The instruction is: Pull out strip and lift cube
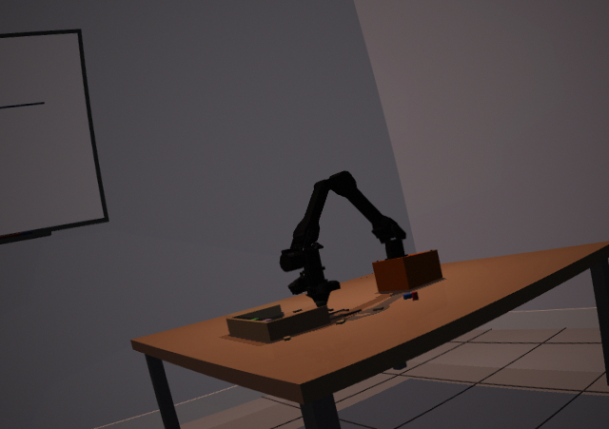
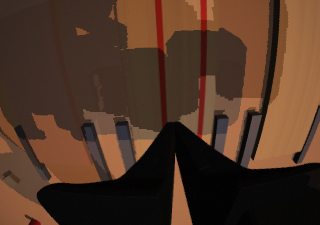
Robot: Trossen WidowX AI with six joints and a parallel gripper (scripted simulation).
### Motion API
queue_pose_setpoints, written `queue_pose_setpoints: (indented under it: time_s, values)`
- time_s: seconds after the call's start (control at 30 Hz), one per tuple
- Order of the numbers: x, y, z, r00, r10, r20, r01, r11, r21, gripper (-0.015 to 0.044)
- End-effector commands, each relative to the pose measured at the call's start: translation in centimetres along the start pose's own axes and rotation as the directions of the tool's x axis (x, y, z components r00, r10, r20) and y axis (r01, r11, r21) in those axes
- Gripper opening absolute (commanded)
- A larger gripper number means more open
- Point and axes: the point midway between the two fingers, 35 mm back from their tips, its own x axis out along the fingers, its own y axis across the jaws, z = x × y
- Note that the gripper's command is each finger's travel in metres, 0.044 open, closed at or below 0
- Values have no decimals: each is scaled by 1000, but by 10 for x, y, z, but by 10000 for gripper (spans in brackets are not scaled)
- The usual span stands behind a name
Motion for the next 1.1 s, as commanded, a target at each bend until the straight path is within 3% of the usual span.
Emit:
queue_pose_setpoints:
  time_s: [0.0,1.07]
  values:
    - [4,0,0,1000,2,-4,-2,1000,4,0]
    - [7,0,-28,1000,2,-7,-2,1000,4,0]
